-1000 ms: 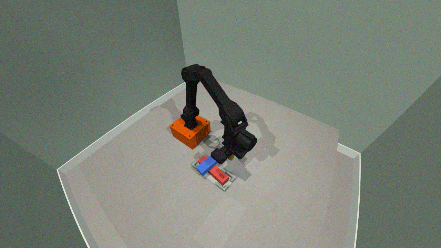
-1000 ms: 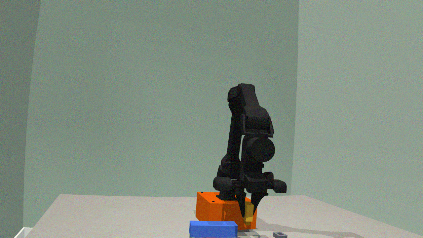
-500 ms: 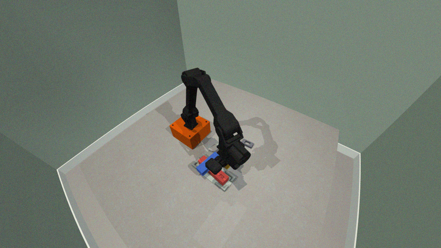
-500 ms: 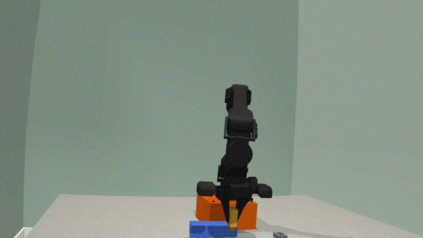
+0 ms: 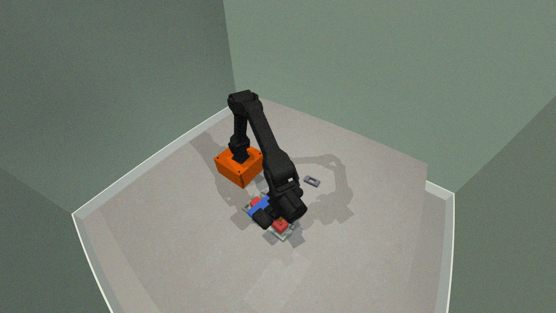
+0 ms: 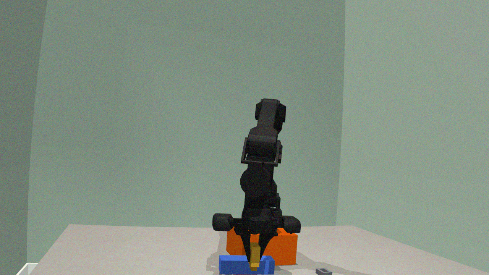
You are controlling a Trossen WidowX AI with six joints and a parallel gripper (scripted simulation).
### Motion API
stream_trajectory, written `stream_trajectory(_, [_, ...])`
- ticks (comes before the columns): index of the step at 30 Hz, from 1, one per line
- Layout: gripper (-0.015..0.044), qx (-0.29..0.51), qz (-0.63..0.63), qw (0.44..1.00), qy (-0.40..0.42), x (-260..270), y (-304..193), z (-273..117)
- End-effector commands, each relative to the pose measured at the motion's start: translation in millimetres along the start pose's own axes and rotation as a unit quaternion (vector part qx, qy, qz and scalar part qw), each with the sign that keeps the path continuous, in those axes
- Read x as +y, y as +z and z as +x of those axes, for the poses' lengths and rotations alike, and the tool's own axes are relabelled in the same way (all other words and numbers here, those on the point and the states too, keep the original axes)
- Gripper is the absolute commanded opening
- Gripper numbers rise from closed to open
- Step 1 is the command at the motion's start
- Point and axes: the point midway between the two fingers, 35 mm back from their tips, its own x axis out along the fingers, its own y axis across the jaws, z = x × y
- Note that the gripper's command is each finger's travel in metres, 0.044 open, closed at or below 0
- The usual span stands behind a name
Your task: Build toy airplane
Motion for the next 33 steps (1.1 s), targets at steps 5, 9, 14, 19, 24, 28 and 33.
stream_trajectory(5, [0.0065,-0.002,-0.003,1.000,0.002,0.4,1.1,0.0])
stream_trajectory(9, [0.0065,-0.002,-0.003,1.000,0.002,0.4,1.2,-0.1])
stream_trajectory(14, [0.0065,-0.002,-0.003,1.000,0.002,0.4,1.3,1.0])
stream_trajectory(19, [0.0065,-0.002,-0.003,1.000,0.002,0.4,1.8,8.8])
stream_trajectory(24, [0.0065,-0.002,-0.003,1.000,0.002,0.5,2.1,16.9])
stream_trajectory(28, [0.0065,-0.002,-0.003,1.000,0.002,0.5,2.2,23.3])
stream_trajectory(33, [0.0065,-0.002,-0.003,1.000,0.002,0.7,2.2,31.4])
